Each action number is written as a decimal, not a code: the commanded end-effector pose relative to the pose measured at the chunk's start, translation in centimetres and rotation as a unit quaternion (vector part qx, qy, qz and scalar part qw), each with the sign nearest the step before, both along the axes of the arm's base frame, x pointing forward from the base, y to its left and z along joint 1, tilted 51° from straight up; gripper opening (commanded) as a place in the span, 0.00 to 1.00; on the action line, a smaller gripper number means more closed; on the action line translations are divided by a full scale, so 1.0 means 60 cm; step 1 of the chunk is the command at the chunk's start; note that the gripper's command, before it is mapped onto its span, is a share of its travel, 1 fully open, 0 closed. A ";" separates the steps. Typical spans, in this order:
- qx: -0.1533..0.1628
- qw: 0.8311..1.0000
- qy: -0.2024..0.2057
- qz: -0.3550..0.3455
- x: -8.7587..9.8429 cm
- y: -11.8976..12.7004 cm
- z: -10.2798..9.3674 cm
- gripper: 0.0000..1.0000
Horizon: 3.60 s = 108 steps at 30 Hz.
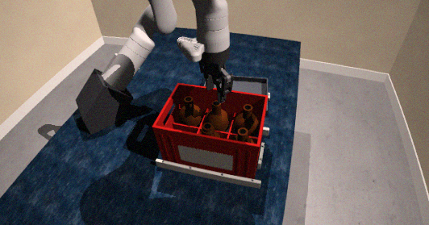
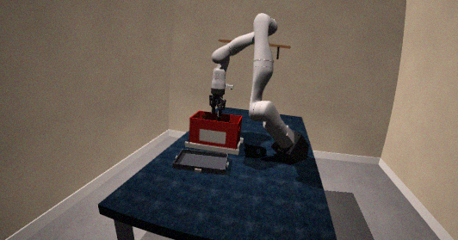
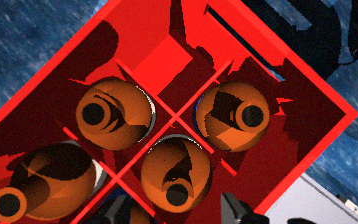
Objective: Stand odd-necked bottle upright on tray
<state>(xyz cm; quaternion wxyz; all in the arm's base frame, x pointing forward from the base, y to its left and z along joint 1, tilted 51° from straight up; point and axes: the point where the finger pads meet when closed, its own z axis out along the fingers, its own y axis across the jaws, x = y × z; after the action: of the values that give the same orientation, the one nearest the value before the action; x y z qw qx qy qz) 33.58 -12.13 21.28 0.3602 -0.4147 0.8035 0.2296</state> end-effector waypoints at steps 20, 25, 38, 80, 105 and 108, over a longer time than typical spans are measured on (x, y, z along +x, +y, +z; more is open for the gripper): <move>0.000 1.000 0.000 0.002 0.005 0.011 -0.008 0.64; 0.000 1.000 0.000 0.002 0.005 0.011 -0.008 0.64; 0.000 1.000 0.000 0.002 0.005 0.011 -0.008 0.64; 0.000 1.000 0.000 0.002 0.011 0.021 -0.018 0.64; 0.000 1.000 0.000 0.002 0.029 0.052 -0.047 0.64; 0.000 1.000 0.000 0.002 0.029 0.053 -0.048 0.64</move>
<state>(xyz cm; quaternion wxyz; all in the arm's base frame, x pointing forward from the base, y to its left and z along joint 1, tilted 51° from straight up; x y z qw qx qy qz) 35.30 -9.06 18.41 0.3599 -0.4152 0.8032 0.2301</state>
